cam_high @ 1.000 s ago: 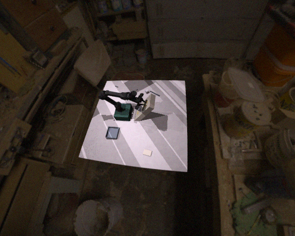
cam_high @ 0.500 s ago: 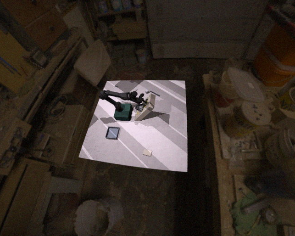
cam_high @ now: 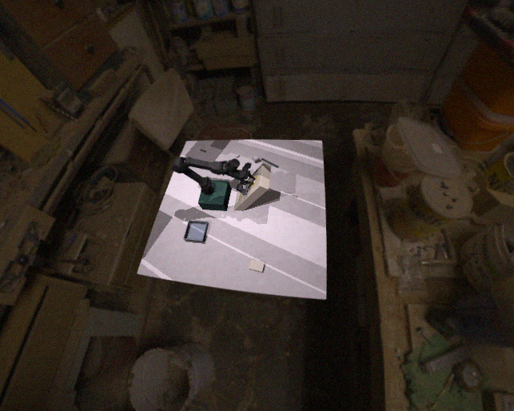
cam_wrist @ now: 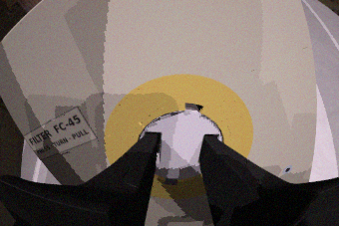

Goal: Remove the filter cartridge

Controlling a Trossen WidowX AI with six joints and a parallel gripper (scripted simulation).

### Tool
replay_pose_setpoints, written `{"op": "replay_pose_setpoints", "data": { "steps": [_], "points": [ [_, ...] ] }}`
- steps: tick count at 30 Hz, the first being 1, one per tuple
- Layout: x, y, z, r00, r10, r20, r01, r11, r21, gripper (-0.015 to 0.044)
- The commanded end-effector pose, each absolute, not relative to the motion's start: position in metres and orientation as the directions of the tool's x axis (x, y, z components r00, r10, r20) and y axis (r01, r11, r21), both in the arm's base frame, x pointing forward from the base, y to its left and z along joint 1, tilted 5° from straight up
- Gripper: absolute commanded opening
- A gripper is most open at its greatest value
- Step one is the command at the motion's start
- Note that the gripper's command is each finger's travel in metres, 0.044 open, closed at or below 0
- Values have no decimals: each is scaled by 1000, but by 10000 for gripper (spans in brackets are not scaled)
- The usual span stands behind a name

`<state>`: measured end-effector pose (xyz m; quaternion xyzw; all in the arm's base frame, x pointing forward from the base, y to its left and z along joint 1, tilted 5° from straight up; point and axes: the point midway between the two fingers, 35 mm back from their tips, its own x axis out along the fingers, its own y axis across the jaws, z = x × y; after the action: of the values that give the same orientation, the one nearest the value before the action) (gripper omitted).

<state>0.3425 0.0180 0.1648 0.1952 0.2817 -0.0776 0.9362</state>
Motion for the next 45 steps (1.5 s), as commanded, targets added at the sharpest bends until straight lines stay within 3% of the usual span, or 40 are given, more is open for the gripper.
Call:
{"op": "replay_pose_setpoints", "data": {
  "steps": [1,11,14,27,45],
  "points": [
    [346,18,163,830,-35,-556,253,913,321,118],
    [343,18,165,829,-35,-558,255,912,322,57],
    [343,18,165,829,-35,-558,255,912,322,0],
    [346,18,163,830,-35,-556,416,703,577,0],
    [346,18,163,830,-35,-556,554,156,818,0]
  ]
}}
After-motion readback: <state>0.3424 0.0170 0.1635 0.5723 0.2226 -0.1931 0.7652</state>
